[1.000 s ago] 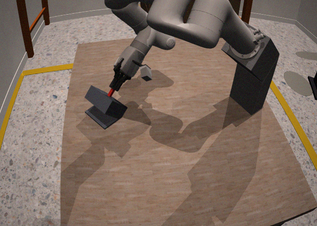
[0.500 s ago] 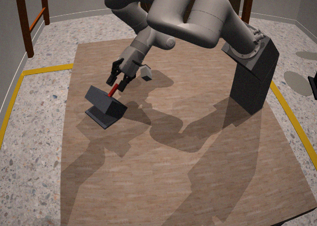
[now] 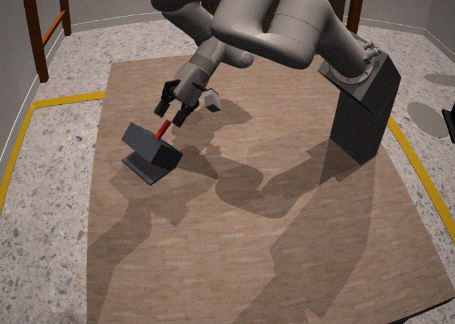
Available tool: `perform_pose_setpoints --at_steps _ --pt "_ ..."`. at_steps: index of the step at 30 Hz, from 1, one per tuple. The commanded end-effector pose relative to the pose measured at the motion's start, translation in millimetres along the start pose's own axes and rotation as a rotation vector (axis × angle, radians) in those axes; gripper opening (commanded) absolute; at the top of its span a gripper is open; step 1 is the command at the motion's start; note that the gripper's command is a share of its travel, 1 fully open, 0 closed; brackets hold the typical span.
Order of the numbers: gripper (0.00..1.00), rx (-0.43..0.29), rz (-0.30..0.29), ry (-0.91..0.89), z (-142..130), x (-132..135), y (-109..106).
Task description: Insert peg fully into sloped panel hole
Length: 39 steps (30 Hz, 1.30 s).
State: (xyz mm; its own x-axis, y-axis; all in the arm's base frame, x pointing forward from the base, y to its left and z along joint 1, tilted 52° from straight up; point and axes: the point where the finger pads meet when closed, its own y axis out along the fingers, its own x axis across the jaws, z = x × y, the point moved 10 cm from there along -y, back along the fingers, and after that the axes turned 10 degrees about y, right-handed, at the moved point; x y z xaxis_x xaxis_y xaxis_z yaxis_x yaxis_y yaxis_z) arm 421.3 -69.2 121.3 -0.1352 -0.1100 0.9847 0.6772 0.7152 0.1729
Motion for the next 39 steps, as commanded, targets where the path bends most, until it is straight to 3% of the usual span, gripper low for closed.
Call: perform_pose_setpoints --at_steps 1,21,39 --pt "1.0 -0.003 0.0 -0.003 -1 0 -14" --pt "1.0 -0.002 0.002 -0.001 0 1 -74" --pt "1.0 -0.001 0.002 0.0 -1 0 -83"
